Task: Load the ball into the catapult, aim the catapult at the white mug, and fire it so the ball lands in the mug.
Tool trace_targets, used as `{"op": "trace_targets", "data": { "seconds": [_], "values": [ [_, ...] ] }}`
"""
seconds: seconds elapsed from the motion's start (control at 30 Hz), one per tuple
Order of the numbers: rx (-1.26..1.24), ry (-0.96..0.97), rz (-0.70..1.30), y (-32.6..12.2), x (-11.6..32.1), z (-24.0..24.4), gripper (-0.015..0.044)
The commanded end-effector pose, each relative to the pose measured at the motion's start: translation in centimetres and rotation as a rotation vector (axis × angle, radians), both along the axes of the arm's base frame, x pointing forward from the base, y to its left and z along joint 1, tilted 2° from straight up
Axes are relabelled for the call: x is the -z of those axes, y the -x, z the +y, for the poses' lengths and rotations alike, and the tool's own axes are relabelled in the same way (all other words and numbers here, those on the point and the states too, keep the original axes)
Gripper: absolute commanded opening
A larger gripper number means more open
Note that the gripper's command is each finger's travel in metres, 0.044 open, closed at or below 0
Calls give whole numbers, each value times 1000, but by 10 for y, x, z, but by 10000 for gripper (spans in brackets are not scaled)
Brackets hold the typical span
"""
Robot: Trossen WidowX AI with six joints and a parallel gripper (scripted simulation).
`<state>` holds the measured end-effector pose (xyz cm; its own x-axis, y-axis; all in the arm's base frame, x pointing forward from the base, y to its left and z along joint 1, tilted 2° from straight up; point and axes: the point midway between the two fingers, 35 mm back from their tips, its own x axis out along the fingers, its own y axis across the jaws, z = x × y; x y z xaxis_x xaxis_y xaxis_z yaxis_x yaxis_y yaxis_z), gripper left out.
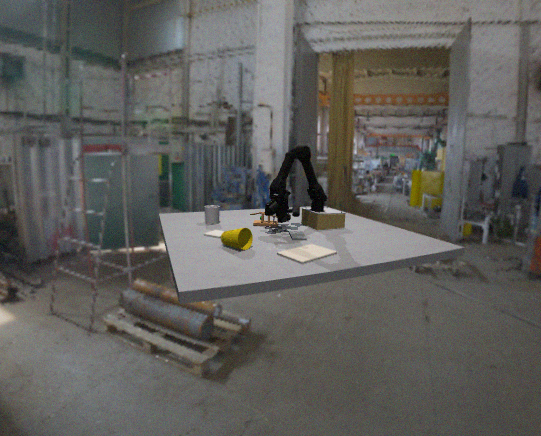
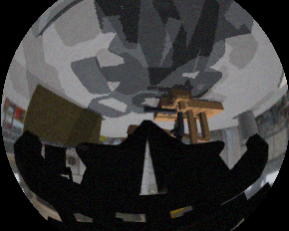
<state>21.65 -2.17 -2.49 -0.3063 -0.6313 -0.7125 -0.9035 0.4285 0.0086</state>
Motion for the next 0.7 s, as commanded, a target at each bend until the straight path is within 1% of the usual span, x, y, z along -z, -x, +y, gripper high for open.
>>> {"op": "trace_targets", "data": {
  "seconds": [0.0,0.3,0.4,0.53,0.6,0.67],
  "values": [
    [-4,3,9,2,8,-1,0],
    [-4,3,9,4,19,-1,0],
    [-4,3,10,6,35,-1,0],
    [-4,3,10,6,37,-1,0],
    [-4,2,8,1,29,4,0],
    [-5,0,4,-9,2,17,0]
  ]
}}
